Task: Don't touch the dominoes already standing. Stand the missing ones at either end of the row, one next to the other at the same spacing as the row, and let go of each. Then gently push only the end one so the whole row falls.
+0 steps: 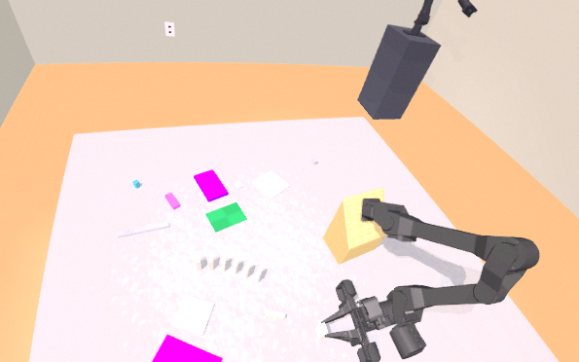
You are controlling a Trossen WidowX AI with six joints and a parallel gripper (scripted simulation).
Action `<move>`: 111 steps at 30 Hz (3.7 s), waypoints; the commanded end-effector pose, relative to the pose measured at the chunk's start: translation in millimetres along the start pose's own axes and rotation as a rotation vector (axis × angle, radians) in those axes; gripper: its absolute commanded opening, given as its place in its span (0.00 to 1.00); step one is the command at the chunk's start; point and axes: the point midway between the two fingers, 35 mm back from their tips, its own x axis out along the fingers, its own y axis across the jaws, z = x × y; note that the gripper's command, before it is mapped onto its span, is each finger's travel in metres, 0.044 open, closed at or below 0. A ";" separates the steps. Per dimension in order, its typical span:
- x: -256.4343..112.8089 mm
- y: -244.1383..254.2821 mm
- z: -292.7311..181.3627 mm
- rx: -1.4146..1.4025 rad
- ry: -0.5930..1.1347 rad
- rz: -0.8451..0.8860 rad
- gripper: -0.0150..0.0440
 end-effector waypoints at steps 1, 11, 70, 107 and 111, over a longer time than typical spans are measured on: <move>0.4 1.1 -10.4 0.008 -0.005 0.002 0.44; 0.1 -3.3 -32.8 0.011 -0.006 0.006 0.44; 57.7 -33.5 21.3 -0.278 1.279 -0.148 1.00; 31.6 -3.2 -14.8 0.000 1.550 0.020 1.00; 31.7 -3.1 -21.0 0.000 1.550 0.020 1.00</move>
